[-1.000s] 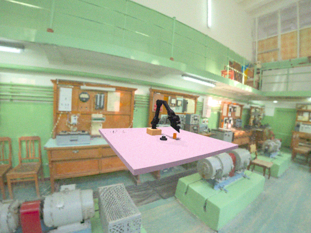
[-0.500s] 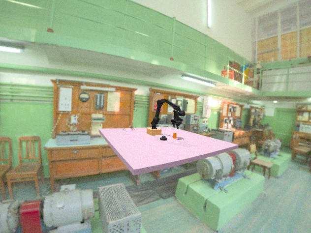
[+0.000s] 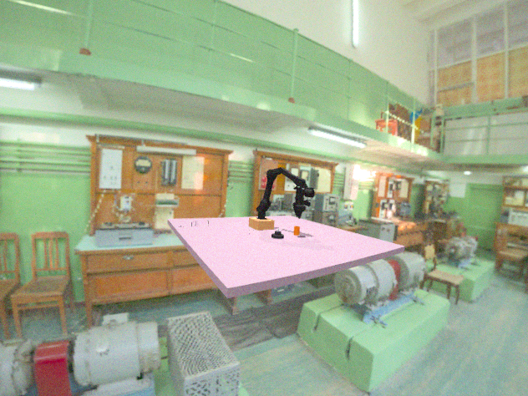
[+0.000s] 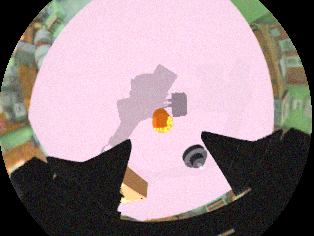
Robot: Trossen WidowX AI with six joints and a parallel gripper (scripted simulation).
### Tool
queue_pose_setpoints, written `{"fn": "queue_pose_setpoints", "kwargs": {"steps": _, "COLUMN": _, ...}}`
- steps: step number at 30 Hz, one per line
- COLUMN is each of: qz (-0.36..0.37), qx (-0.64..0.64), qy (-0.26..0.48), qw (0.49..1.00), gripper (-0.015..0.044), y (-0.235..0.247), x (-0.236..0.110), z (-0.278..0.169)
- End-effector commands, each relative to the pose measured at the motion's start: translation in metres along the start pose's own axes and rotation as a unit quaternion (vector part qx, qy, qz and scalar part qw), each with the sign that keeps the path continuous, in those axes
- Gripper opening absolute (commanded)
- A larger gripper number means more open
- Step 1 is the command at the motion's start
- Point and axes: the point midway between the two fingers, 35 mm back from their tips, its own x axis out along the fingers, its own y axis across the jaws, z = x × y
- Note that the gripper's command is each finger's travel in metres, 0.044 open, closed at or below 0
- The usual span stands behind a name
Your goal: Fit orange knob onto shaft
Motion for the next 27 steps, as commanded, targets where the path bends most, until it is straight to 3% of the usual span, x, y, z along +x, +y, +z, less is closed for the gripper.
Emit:
{"fn": "queue_pose_setpoints", "kwargs": {"steps": 1, "qz": -0.002, "qx": 0.139, "qy": 0.003, "qw": 0.990, "gripper": 0.0440, "y": 0.000, "x": 0.001, "z": -0.001}}
{"fn": "queue_pose_setpoints", "kwargs": {"steps": 11, "qz": -0.002, "qx": 0.139, "qy": 0.003, "qw": 0.990, "gripper": 0.0440, "y": 0.000, "x": 0.001, "z": -0.001}}
{"fn": "queue_pose_setpoints", "kwargs": {"steps": 15, "qz": -0.002, "qx": 0.139, "qy": 0.003, "qw": 0.990, "gripper": 0.0440, "y": 0.000, "x": 0.032, "z": -0.001}}
{"fn": "queue_pose_setpoints", "kwargs": {"steps": 27, "qz": -0.002, "qx": 0.139, "qy": 0.003, "qw": 0.990, "gripper": 0.0440, "y": 0.000, "x": 0.050, "z": -0.002}}
